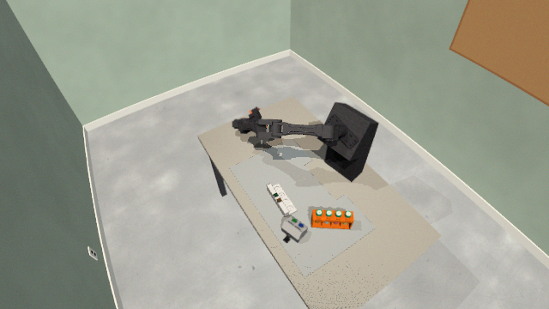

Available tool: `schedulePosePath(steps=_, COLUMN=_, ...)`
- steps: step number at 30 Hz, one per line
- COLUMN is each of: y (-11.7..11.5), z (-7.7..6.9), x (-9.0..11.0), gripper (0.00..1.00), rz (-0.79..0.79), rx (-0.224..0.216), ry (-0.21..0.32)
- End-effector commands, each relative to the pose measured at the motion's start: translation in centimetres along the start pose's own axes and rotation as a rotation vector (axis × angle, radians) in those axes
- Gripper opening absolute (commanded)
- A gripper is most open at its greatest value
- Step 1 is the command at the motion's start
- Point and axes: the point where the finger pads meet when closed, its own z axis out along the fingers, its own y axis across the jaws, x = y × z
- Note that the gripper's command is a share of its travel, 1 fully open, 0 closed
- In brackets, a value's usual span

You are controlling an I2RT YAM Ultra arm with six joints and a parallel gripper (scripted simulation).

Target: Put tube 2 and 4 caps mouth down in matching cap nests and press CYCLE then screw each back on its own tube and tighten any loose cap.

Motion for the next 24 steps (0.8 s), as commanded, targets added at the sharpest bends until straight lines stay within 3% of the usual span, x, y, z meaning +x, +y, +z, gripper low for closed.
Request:
schedulePosePath(steps=1, y=-0.61, z=-0.23, x=0.10, gripper=1.00, rz=0.010, rx=0.006, ry=-0.003)
schedulePosePath(steps=17, y=-0.61, z=-0.23, x=0.10, gripper=1.00, rz=0.010, rx=0.006, ry=-0.003)
schedulePosePath(steps=18, y=-0.41, z=-0.28, x=-0.02, gripper=0.49, rz=0.007, rx=0.005, ry=-0.005)
schedulePosePath(steps=24, y=-0.41, z=-0.28, x=-0.02, gripper=0.49, rz=0.007, rx=0.005, ry=-0.005)
